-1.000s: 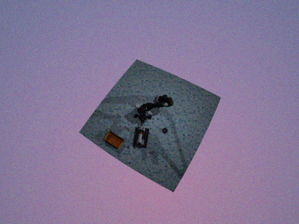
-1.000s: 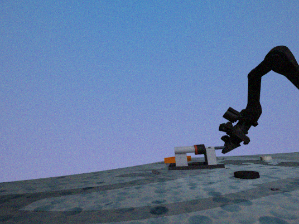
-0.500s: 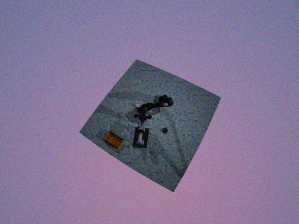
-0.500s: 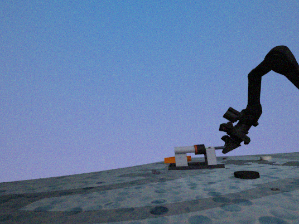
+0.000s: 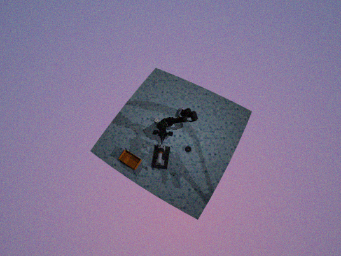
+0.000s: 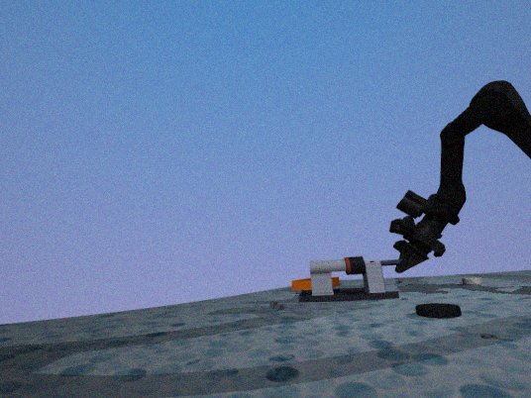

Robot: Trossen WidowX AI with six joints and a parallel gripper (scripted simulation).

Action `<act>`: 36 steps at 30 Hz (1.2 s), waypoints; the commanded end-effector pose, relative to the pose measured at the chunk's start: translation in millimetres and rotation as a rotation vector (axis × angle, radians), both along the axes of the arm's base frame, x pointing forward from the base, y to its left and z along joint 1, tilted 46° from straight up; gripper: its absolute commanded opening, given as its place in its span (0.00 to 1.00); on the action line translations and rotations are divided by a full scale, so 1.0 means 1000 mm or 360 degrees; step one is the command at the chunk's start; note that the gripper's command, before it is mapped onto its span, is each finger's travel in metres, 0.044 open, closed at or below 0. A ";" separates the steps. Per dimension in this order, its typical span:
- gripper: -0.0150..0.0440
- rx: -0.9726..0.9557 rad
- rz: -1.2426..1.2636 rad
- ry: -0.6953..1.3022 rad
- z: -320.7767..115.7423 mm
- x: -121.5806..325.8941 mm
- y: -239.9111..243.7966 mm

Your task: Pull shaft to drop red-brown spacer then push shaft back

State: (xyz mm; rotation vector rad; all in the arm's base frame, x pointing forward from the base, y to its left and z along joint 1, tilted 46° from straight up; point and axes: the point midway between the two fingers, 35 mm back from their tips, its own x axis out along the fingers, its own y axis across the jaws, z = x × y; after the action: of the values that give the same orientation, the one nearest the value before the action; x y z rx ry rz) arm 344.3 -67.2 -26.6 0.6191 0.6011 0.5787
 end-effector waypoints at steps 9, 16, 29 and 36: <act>0.25 0.0001 -0.0002 0.0001 -0.001 -0.003 -0.001; 0.25 0.0000 -0.0002 0.0001 -0.001 -0.003 -0.001; 0.25 0.0000 -0.0002 0.0001 -0.001 -0.005 -0.001; 0.25 0.0000 0.0000 0.0001 -0.001 -0.003 -0.001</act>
State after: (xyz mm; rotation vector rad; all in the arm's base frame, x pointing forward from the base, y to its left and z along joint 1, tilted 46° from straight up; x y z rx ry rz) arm 341.2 -67.9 -27.4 0.6193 0.6014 0.5785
